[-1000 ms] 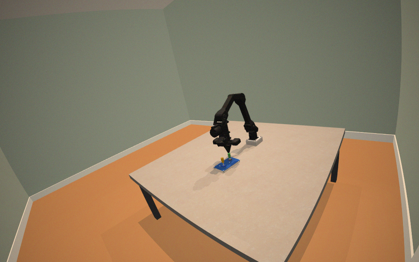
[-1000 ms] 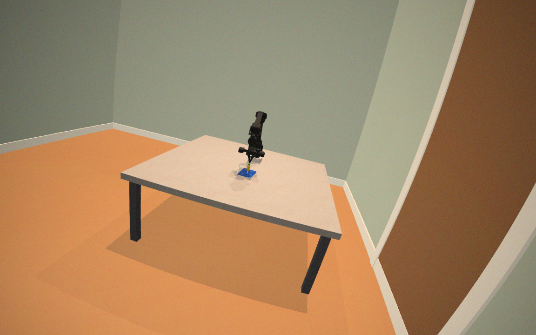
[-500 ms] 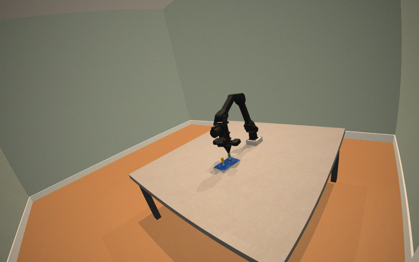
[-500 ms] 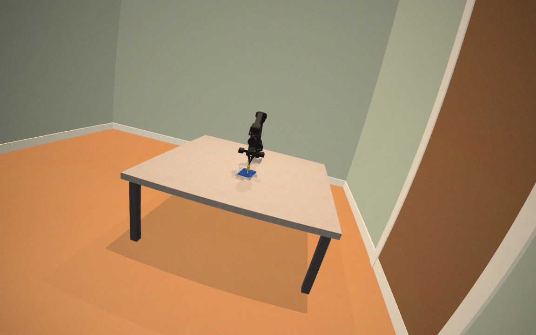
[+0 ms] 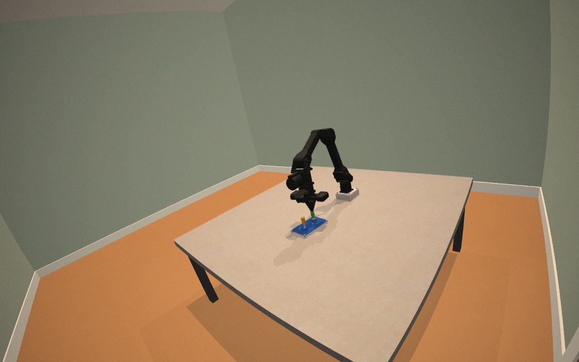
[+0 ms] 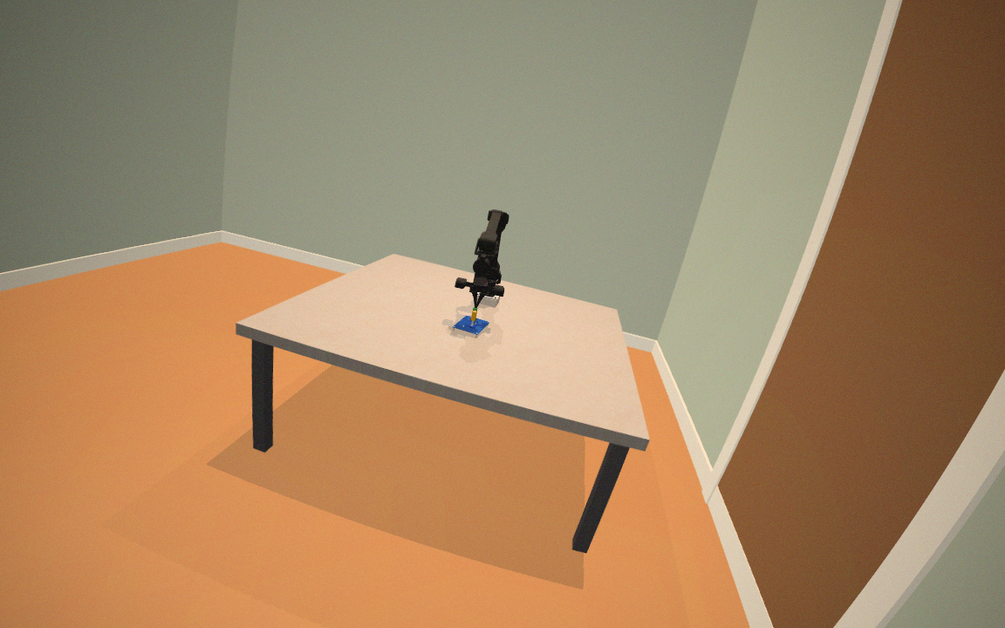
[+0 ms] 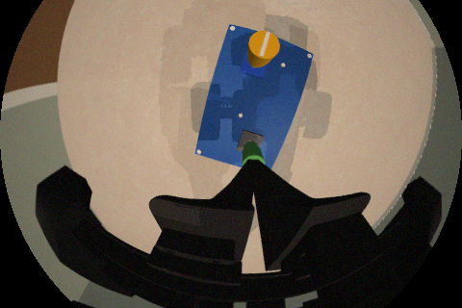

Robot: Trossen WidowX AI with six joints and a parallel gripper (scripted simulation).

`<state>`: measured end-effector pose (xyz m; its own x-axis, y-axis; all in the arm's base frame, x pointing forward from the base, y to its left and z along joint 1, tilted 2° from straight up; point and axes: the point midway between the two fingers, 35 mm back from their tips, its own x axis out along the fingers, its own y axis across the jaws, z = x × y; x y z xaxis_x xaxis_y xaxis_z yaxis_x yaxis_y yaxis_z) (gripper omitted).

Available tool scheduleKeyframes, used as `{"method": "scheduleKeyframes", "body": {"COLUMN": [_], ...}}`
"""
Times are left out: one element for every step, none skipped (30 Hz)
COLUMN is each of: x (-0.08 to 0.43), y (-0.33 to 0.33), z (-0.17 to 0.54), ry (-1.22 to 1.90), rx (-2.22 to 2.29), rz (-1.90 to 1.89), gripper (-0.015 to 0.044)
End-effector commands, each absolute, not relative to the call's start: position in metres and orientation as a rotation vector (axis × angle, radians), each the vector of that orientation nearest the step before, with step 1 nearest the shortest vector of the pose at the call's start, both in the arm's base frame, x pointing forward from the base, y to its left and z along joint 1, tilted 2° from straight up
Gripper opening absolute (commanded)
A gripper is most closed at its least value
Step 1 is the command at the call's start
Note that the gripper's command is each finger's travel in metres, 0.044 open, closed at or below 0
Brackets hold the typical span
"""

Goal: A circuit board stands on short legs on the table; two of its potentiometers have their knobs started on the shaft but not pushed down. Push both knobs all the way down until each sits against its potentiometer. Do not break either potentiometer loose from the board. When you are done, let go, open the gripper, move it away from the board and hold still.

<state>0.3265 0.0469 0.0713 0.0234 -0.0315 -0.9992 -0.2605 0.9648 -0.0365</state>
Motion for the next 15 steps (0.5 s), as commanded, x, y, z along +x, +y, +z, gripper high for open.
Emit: {"method": "scheduleKeyframes", "body": {"x": [0.3261,0.3261,0.3261,0.3261,0.3261,0.3261,0.3261,0.3261,0.3261,0.3261,0.3261,0.3262,0.3262,0.3262,0.3262], "y": [0.0458,0.0458,0.0458,0.0458,0.0458,0.0458,0.0458,0.0458,0.0458,0.0458,0.0458,0.0457,0.0457,0.0457,0.0457], "z": [0.0717,0.0717,0.0717,0.0717,0.0717,0.0717,0.0717,0.0717,0.0717,0.0714,0.0710,0.0704,0.0698,0.0692,0.0690], "ry": [1.543,1.543,1.543,1.543,1.543,1.543,1.543,1.543,1.543,1.543,1.543,1.543,1.543,1.543,1.543], "rx": [-0.238,-0.238,-0.238,-0.238,-0.238,-0.238,-0.238,-0.238,-0.238,-0.238,-0.238,-0.238,-0.238,-0.238,-0.238], "rz": [0.175,0.175,0.175,0.175,0.175,0.175,0.175,0.175,0.175,0.175,0.175,0.175,0.175,0.175,0.175], "gripper": [0.0000,0.0000,0.0000,0.0000,0.0000,0.0000,0.0000,0.0000,0.0000,0.0000,0.0000,0.0000,0.0000,0.0000,0.0000]}}
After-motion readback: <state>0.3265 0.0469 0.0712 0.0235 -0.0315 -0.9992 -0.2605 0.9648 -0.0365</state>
